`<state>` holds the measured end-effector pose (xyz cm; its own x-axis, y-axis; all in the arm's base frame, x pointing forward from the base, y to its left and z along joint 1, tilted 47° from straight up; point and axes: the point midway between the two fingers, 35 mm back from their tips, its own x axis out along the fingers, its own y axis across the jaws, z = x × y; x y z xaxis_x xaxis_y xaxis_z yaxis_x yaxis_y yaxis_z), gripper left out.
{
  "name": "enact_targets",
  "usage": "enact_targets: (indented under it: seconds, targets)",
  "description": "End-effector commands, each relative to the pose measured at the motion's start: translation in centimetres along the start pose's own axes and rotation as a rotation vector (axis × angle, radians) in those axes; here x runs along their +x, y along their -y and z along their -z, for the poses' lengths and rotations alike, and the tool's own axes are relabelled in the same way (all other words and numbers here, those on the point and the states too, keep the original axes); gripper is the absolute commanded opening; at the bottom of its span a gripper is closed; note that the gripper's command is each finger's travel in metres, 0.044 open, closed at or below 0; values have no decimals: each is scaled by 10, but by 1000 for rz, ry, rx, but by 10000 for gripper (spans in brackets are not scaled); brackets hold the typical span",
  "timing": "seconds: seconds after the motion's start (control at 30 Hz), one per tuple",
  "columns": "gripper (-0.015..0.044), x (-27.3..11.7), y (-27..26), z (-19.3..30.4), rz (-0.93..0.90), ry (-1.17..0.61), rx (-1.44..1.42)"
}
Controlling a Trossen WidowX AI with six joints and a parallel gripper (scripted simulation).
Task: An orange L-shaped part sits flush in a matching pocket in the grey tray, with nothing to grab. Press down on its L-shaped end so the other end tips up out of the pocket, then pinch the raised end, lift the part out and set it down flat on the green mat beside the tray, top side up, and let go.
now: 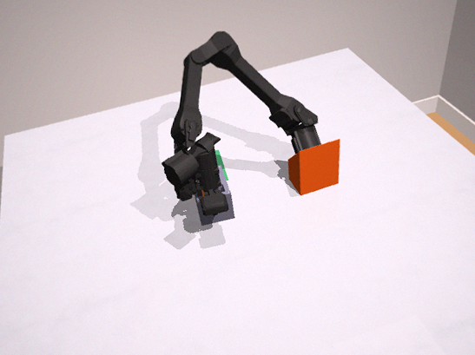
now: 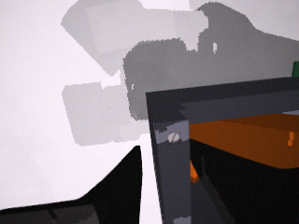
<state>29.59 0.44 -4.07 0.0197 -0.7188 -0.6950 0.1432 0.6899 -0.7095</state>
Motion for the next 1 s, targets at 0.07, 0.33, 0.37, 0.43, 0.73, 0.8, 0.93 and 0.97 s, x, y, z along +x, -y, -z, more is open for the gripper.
enact_targets:
  seconds: [0.07, 0.33, 0.37, 0.43, 0.73, 0.8, 0.93, 0.97]
  targets:
    - [180, 3, 1, 1, 7, 0, -6]
    - [180, 2, 0, 0, 3, 0, -1]
    - [180, 2, 0, 0, 3, 0, -1]
    - [180, 0, -1, 0, 3, 0, -2]
    - [180, -19, -11, 0, 4, 0, -6]
    - [180, -39, -10, -2, 1, -1, -7]
    - [180, -95, -3, -1, 1, -2, -7]
    - [180, -104, -1, 0, 2, -2, -7]
